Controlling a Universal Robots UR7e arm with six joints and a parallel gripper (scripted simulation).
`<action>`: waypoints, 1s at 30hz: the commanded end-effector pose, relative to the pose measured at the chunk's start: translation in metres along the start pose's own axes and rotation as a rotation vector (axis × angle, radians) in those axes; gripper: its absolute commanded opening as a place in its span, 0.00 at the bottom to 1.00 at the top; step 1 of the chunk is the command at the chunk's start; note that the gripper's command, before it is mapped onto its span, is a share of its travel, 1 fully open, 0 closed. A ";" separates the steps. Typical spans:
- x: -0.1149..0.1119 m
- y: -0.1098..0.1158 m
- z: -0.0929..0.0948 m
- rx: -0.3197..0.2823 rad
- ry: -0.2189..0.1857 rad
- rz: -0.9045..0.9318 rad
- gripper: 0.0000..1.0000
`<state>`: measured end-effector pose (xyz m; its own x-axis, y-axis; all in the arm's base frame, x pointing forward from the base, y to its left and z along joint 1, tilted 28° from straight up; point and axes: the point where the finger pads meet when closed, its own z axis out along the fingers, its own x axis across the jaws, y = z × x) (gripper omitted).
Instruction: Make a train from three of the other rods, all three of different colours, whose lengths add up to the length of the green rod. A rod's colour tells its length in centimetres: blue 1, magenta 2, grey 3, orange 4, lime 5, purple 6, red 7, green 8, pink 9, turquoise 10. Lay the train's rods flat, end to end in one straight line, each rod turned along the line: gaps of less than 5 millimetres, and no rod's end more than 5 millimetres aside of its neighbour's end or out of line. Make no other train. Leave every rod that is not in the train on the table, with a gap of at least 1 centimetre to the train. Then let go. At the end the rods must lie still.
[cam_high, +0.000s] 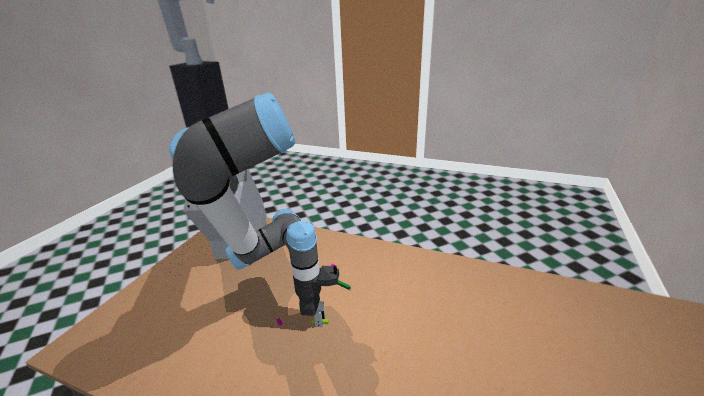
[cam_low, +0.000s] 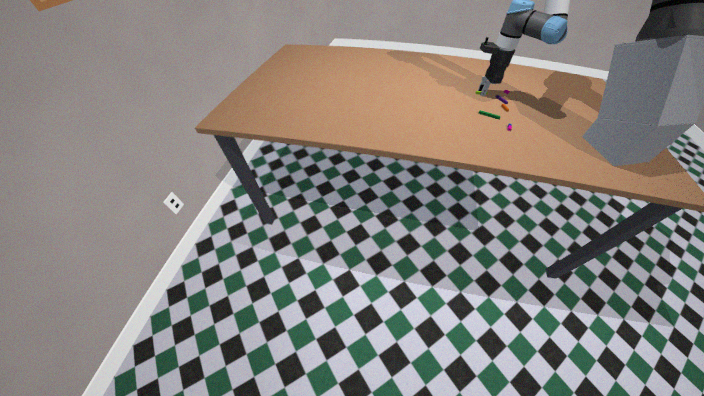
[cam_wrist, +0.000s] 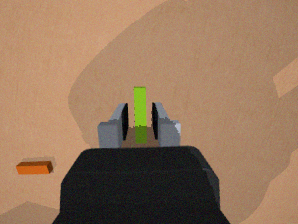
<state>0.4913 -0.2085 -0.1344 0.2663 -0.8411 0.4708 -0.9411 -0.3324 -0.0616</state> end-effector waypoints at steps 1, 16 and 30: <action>0.000 0.000 0.000 0.001 0.001 0.000 0.54; 0.000 0.000 0.000 0.001 0.001 0.000 0.24; 0.000 0.000 0.000 0.001 0.001 0.000 0.24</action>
<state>0.4913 -0.2085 -0.1344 0.2663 -0.8411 0.4709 -0.9411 -0.3324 -0.0616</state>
